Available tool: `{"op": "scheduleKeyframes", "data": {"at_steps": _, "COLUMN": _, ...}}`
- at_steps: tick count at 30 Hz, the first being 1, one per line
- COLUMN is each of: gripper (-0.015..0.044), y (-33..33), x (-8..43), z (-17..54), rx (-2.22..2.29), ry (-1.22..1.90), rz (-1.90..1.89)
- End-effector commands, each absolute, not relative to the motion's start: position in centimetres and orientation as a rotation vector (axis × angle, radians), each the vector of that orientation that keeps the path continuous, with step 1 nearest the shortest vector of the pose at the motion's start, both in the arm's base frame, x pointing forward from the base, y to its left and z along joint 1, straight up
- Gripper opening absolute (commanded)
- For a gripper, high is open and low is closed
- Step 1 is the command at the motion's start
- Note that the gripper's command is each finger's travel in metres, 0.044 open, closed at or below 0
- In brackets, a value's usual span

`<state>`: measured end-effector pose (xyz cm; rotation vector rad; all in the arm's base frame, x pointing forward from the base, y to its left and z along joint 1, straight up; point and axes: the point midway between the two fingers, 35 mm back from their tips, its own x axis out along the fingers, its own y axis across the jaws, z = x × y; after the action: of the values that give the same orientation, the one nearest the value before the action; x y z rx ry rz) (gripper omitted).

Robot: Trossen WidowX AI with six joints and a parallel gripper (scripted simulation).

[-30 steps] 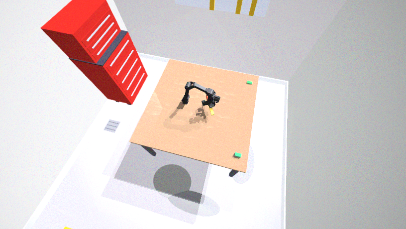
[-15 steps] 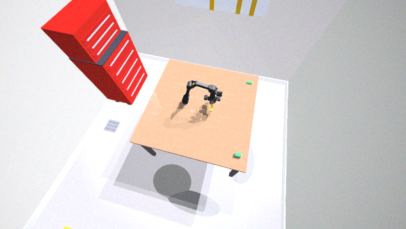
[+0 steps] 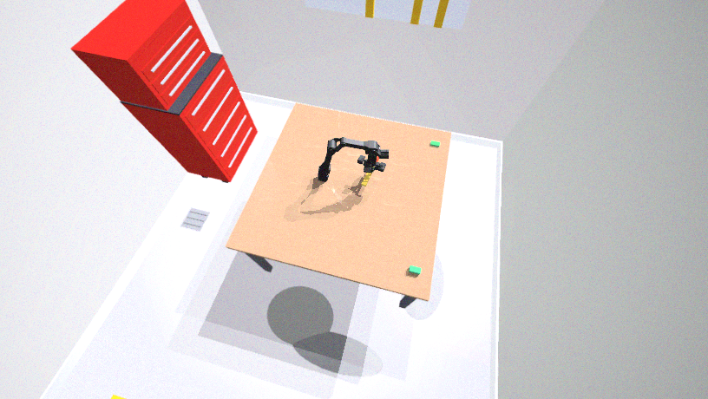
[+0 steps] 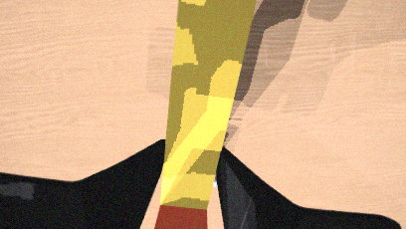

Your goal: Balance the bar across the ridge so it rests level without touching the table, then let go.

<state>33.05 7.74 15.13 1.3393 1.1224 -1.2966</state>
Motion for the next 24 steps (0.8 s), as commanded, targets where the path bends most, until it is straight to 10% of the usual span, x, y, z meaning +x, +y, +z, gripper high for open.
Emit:
{"op": "scheduleKeyframes", "data": {"at_steps": 1, "gripper": 0.0, "y": 9.3, "x": 32.7, "z": 15.3, "rx": 1.405, "ry": 1.074, "rz": -1.353}}
{"op": "scheduleKeyframes", "data": {"at_steps": 24, "gripper": 0.0, "y": 12.1, "x": 30.9, "z": 13.6, "rx": 1.51, "ry": 0.997, "rz": -1.455}}
